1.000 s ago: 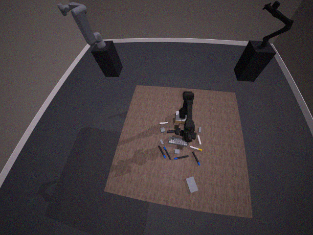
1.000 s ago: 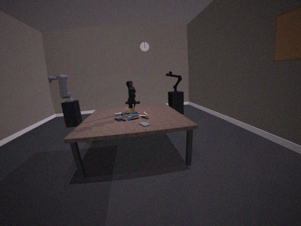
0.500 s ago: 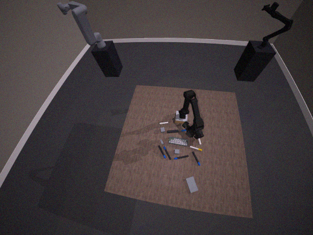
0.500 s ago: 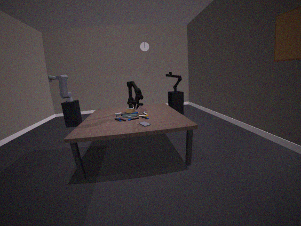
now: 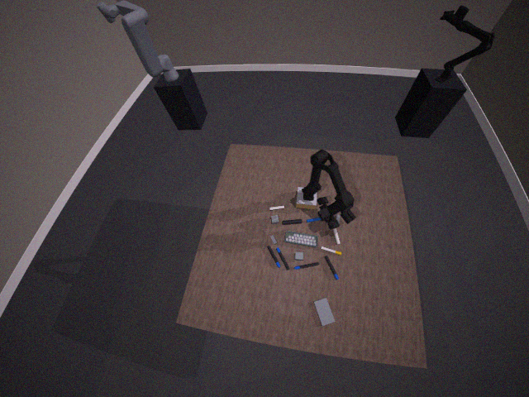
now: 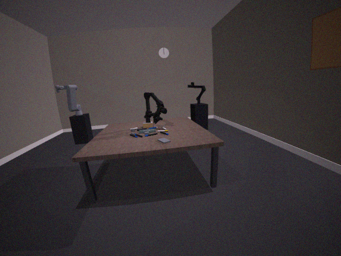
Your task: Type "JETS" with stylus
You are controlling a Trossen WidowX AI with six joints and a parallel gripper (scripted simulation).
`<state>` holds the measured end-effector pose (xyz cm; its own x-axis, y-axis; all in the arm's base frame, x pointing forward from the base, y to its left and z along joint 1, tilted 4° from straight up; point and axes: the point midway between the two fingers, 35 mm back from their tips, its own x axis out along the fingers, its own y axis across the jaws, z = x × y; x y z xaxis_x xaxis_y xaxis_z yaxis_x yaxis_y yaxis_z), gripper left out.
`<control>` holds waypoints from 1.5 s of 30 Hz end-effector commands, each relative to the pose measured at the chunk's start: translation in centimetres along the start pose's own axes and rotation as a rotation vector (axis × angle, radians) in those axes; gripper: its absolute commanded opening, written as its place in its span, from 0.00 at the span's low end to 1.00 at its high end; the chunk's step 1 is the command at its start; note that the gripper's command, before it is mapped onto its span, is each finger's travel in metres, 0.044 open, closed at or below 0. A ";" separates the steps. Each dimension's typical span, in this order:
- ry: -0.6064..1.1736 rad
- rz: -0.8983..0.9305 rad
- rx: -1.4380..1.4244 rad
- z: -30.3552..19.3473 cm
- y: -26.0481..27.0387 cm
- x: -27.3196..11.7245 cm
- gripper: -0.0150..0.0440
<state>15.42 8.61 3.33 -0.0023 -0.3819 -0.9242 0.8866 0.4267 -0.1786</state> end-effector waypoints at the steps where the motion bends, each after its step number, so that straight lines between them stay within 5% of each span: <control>1: -0.110 0.048 0.221 -1.2 -1.8 0.1 0.51; 45: -0.110 0.047 0.221 -2.2 -1.5 2.6 0.51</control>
<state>13.16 8.86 0.78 0.0809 -0.4546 -0.8870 0.9636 0.2633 -0.0471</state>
